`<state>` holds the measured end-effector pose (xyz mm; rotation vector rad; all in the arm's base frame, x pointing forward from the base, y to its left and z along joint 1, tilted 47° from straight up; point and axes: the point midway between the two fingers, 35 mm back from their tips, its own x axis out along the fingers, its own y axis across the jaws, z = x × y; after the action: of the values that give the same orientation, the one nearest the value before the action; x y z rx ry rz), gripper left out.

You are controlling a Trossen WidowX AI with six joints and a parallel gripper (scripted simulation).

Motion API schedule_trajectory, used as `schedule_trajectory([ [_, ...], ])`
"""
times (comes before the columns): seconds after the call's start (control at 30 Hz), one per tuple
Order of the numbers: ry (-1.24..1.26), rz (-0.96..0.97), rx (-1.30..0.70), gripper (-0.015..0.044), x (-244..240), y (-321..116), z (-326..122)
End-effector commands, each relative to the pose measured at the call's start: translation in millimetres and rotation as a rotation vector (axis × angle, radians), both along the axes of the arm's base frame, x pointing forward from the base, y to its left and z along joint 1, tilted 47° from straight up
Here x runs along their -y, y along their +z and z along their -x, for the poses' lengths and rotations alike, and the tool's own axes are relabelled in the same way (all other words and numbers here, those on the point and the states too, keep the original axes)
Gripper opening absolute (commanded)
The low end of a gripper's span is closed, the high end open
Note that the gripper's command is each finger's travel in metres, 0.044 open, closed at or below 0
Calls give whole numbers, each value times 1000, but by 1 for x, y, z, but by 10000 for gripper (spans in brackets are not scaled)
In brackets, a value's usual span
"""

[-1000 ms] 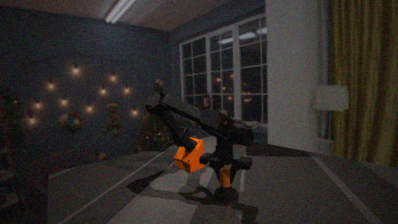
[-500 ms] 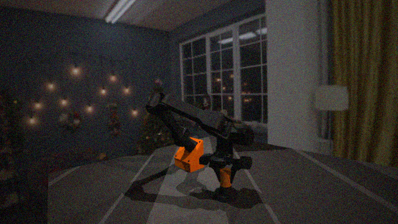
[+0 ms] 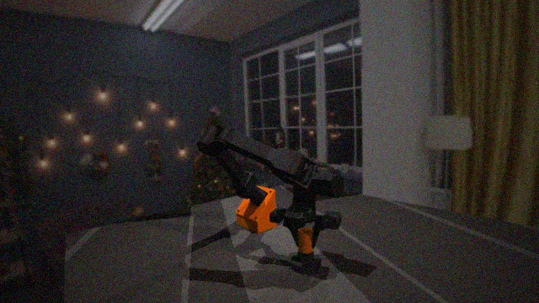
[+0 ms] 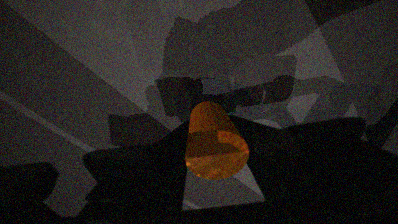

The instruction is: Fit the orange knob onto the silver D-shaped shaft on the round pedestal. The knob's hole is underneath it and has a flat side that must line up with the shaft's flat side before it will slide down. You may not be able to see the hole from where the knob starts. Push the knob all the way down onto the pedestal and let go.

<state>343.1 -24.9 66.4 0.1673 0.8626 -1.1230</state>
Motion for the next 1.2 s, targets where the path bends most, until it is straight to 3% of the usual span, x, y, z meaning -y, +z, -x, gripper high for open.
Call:
schedule_trajectory([
  [0.0, -23, -7, 15, 0, 0, -1, 2],
  [0.9, -10, -4, 8, 0, 4, -3, -1],
  [1.17, -10, -4, 8, 210, 4, -3, -1],
])
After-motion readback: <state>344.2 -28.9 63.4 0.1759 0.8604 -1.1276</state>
